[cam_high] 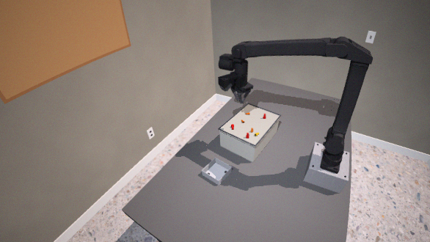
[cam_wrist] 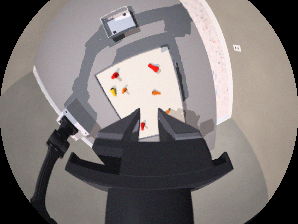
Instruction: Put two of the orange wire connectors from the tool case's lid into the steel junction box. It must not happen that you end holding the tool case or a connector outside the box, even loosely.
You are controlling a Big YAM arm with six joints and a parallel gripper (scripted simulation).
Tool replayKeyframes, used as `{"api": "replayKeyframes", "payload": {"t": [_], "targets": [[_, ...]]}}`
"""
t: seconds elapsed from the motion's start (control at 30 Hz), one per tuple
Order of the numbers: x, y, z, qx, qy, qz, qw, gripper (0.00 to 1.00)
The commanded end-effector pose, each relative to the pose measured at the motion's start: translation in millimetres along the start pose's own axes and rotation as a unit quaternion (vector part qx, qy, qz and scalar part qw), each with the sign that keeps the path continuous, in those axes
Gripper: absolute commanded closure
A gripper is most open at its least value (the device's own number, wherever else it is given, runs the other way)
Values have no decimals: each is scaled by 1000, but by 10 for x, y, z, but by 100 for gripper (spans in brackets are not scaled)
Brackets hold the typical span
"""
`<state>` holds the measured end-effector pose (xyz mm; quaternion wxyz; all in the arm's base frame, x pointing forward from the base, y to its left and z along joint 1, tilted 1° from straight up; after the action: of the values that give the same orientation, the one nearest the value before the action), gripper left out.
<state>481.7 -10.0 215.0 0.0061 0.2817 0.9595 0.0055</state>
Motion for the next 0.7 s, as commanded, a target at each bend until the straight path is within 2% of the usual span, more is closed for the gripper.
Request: {"api": "replayKeyframes", "payload": {"t": [0.0,0.23,0.47,0.67], "targets": [[-233,-148,246,0,0,83,997,75],[-486,-506,566,2,2,191,982,75],[-718,-925,890,2,2,307,952,75],[-798,-1004,928,-1,-2,332,943,75]]}}
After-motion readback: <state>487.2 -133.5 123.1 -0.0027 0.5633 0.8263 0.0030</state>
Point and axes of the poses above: the point where the finger pads meet when closed, its own z axis out along the fingers, its own x axis across the jaws, y = z × x, the point moved 3 cm from there along -z, back along the fingers, and after that the axes turned 6 degrees about z, right-handed, at the moved point
